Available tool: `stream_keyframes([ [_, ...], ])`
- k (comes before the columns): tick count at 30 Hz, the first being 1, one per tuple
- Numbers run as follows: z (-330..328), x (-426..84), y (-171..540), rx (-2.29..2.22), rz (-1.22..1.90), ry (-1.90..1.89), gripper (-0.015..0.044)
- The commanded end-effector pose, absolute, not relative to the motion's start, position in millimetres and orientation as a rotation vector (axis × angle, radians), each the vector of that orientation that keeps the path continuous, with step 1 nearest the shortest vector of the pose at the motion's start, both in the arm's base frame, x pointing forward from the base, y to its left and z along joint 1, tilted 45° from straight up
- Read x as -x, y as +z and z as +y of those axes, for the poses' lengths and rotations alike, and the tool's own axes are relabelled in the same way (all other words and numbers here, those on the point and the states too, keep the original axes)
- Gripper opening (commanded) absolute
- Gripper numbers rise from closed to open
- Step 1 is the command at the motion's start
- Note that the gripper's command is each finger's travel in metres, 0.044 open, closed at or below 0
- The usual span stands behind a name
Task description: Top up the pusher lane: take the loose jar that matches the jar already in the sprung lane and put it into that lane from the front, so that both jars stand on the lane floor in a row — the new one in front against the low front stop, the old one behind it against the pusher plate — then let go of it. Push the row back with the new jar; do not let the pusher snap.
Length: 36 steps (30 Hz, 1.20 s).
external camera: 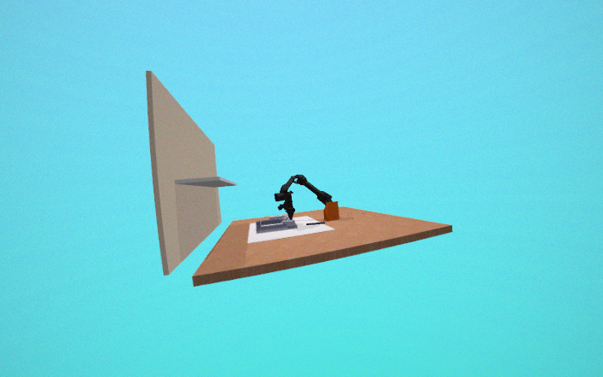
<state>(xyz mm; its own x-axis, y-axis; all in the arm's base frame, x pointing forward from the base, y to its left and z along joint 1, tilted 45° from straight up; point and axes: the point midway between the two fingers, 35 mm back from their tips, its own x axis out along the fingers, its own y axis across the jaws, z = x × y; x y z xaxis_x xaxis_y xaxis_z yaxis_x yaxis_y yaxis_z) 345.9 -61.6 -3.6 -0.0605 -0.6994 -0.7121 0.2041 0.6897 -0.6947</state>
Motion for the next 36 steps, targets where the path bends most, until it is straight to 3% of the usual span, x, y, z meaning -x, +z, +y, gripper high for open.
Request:
stream_keyframes([
  [1,-65.2,-349.7,-3.1,0.437,1.434,-0.787,0.0000],
  [36,-72.5,-346.5,-10.9,0.438,1.434,-0.788,0.0000],
])
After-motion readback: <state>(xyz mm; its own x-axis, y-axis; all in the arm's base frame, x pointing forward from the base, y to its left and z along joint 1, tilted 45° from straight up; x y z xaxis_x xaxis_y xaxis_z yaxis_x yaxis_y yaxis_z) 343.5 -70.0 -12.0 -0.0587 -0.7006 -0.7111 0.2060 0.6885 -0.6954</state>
